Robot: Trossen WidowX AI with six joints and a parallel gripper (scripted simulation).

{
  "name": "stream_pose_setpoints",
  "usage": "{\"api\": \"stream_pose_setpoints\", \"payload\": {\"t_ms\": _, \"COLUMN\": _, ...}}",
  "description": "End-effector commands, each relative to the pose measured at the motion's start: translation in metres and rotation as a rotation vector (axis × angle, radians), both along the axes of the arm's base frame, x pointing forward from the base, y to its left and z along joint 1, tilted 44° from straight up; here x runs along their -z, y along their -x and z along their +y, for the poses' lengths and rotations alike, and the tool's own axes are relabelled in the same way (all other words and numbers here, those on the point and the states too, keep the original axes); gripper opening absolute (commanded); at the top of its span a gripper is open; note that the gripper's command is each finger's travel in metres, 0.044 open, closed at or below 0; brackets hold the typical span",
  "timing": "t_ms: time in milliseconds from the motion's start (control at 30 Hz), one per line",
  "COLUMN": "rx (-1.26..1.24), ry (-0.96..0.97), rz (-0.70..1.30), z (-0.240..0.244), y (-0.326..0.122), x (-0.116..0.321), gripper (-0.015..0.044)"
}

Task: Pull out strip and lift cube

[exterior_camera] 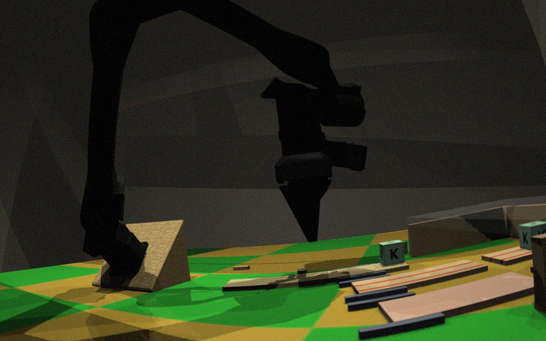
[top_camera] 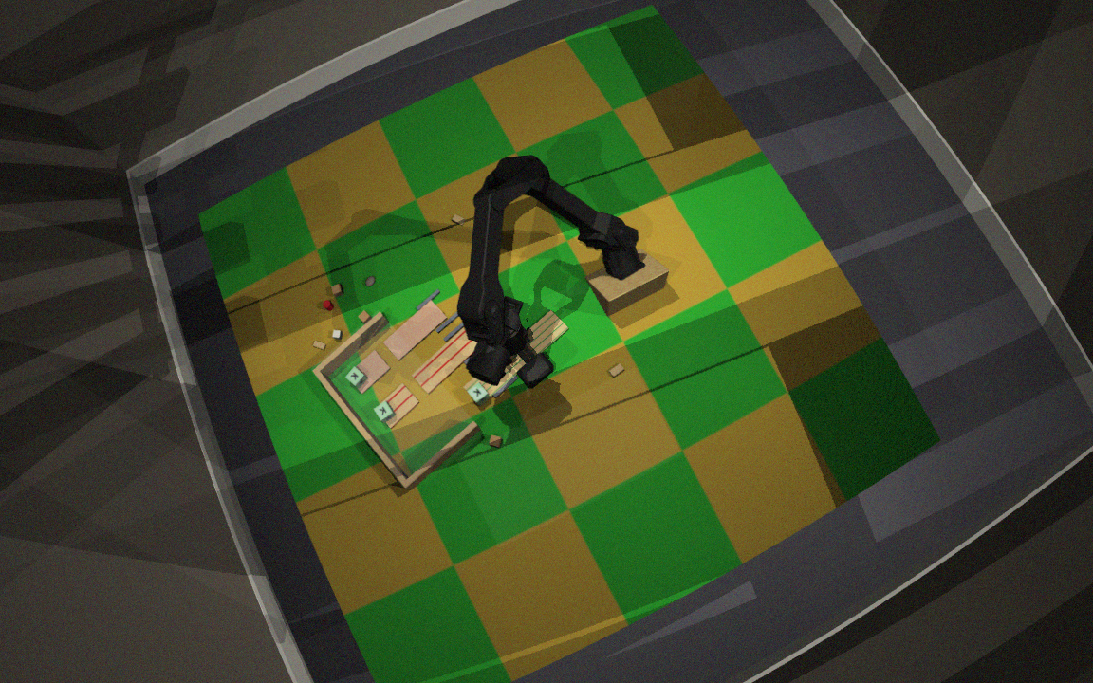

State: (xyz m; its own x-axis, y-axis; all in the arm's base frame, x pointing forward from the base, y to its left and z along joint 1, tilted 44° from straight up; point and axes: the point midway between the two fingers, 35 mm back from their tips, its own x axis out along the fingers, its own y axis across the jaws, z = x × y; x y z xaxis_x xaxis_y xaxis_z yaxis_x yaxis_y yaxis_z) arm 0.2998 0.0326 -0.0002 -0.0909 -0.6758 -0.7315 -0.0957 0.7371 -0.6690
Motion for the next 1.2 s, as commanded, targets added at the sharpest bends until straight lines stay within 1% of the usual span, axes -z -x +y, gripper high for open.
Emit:
{"api": "stream_pose_setpoints", "payload": {"t_ms": 0, "rx": -0.001, "ry": 0.004, "rz": 0.003, "z": 0.001, "y": -0.015, "x": 0.002, "gripper": 0.044}}
{"api": "stream_pose_setpoints", "payload": {"t_ms": 900, "rx": -0.001, "ry": 0.003, "rz": -0.002, "z": 0.011, "y": -0.106, "x": 0.01, "gripper": 0.044}}
{"api": "stream_pose_setpoints", "payload": {"t_ms": 1133, "rx": -0.001, "ry": 0.003, "rz": -0.003, "z": 0.005, "y": -0.106, "x": 0.017, "gripper": 0.0256}}
{"api": "stream_pose_setpoints", "payload": {"t_ms": 1167, "rx": -0.001, "ry": 0.003, "rz": -0.003, "z": 0.004, "y": -0.106, "x": 0.018, "gripper": 0.025}}
